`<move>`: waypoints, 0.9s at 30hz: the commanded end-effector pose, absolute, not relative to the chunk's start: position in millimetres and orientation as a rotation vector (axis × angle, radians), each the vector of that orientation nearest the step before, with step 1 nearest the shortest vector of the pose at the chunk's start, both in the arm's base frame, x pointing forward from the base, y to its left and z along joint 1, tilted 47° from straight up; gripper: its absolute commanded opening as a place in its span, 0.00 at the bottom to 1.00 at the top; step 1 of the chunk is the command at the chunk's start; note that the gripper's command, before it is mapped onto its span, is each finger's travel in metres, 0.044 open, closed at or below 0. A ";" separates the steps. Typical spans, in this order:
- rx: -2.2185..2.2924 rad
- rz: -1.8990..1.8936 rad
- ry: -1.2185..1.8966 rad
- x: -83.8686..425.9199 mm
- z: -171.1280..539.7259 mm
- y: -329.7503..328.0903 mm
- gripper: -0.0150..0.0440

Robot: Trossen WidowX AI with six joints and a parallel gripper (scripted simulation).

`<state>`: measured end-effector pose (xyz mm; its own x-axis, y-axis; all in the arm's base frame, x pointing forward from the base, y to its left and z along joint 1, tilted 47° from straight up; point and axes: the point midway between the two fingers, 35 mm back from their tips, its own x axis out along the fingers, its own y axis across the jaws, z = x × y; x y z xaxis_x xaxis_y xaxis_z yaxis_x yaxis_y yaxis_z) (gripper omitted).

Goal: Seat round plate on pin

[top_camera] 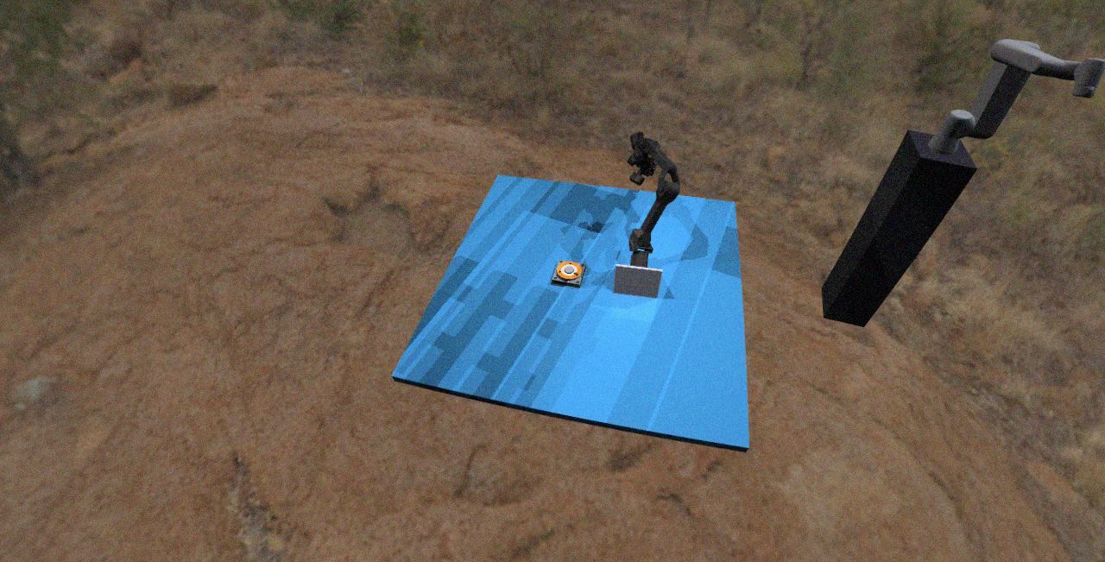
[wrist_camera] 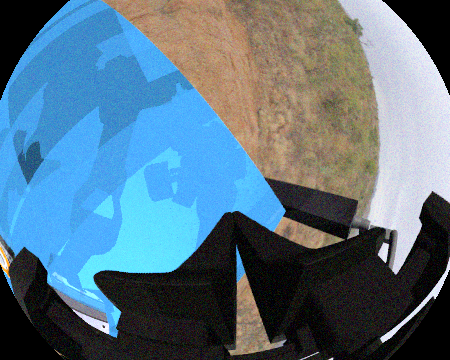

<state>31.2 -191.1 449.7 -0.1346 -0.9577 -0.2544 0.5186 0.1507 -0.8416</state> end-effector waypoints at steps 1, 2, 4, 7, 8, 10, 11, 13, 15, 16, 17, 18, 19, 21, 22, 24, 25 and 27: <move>-0.552 -1.239 1.048 84.7 419.3 -205.4 0.25; -0.558 -1.214 1.048 94.0 415.0 -206.0 0.25; -0.581 -1.121 1.049 127.9 398.5 -205.1 0.25; -0.581 -1.014 1.055 170.3 371.8 -198.7 0.25; -0.575 -0.985 1.059 182.4 362.6 -195.7 0.25; -0.611 -0.942 1.083 193.5 354.6 -191.7 0.25; -0.653 -0.890 1.111 207.1 344.2 -186.0 0.25; -0.643 -0.823 1.122 233.3 319.8 -172.4 0.25; -0.631 -0.776 1.131 251.7 299.8 -159.4 0.25; -0.625 -0.752 1.137 260.4 289.3 -152.0 0.25; -0.624 -0.746 1.139 262.7 286.3 -149.8 0.25; -0.619 -0.727 1.144 269.4 277.3 -143.1 0.25; -0.613 -0.697 1.154 279.4 262.2 -131.3 0.25; -0.605 -0.652 1.172 292.5 238.3 -111.5 0.25; -0.602 -0.633 1.181 297.4 227.4 -102.1 0.25; -0.599 -0.598 1.201 305.0 204.9 -82.1 0.25; -0.599 -0.593 1.203 305.8 202.1 -79.6 0.25; -0.598 -0.563 1.223 309.9 180.1 -59.6 0.25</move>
